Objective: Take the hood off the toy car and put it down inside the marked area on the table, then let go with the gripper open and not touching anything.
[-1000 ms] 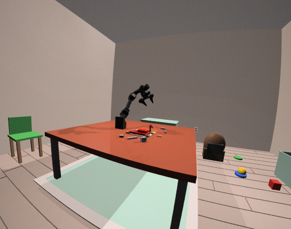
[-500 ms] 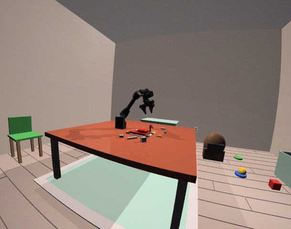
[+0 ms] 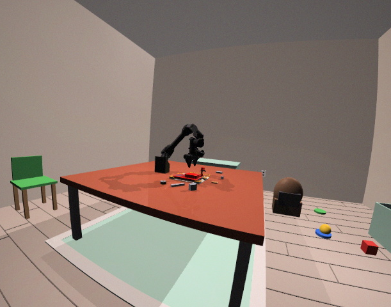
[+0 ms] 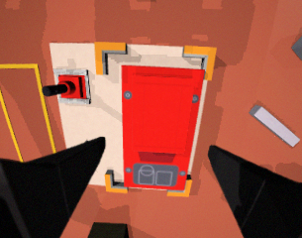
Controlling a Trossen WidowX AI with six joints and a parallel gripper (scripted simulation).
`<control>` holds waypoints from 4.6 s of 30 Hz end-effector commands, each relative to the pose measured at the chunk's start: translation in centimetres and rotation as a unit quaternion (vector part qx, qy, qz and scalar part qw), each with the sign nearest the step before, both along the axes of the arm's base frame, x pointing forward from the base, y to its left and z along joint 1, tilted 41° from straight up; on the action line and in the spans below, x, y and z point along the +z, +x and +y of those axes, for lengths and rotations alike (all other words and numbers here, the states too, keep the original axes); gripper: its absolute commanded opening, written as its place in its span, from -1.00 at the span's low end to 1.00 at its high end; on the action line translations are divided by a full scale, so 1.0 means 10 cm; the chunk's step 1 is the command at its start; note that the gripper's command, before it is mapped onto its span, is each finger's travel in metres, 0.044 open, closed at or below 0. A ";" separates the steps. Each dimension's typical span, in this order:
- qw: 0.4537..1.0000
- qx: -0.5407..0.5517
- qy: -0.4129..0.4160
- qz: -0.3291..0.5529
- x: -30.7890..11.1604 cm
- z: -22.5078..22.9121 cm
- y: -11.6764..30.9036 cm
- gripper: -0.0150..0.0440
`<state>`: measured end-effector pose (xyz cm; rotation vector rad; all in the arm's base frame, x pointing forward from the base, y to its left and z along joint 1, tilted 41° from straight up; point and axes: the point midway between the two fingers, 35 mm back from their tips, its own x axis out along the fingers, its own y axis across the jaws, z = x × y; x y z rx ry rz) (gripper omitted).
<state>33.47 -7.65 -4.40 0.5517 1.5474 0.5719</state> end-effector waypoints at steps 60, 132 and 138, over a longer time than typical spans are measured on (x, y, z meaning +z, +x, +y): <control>1.000 0.010 -0.003 -0.009 -0.31 0.22 0.04 1.00; 1.000 0.012 -0.004 -0.012 -0.55 0.42 0.04 0.60; 1.000 0.012 -0.004 -0.012 -0.55 0.42 0.04 0.46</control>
